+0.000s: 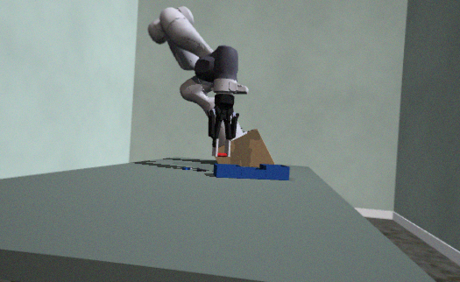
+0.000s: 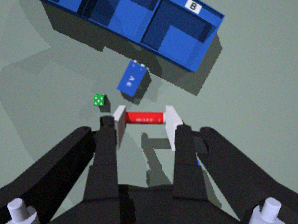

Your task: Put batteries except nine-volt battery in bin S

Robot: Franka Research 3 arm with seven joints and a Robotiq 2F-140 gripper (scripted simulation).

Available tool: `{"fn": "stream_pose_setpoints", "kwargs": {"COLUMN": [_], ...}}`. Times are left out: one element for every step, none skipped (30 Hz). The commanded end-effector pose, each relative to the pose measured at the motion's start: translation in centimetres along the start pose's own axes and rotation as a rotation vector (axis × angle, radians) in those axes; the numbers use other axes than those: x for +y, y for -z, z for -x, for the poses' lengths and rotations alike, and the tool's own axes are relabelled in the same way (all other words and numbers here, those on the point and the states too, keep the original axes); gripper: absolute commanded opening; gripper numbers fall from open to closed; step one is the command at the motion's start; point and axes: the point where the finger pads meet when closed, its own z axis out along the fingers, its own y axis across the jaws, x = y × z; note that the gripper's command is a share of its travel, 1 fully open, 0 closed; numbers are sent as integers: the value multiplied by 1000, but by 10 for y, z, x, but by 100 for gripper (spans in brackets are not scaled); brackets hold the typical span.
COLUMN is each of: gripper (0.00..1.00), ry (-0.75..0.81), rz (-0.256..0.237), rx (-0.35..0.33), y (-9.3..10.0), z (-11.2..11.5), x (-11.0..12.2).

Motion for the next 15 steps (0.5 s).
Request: {"fn": "stream_pose_setpoints", "kwargs": {"gripper": [29,29,29,29,29,29,29,29,29,29,29,29,29,29,29], "ry": [3,3,3,3,3,3,3,3,3,3,3,3,3,3,3], "rz": [-2,-2,-2,-2,-2,-2,-2,-2,-2,-2,-2,-2,-2,-2,-2], "rx": [-4,-4,-4,-4,-4,-4,-4,-4,-4,-4,-4,-4,-4,-4,-4], "y": [0,0,0,0,0,0,0,0,0,0,0,3,6,6,6], "z": [2,2,2,2,2,2,2,2,2,2,2,2,0,0,0], "x": [0,0,0,0,0,0,0,0,0,0,0,0,0,0,0]}}
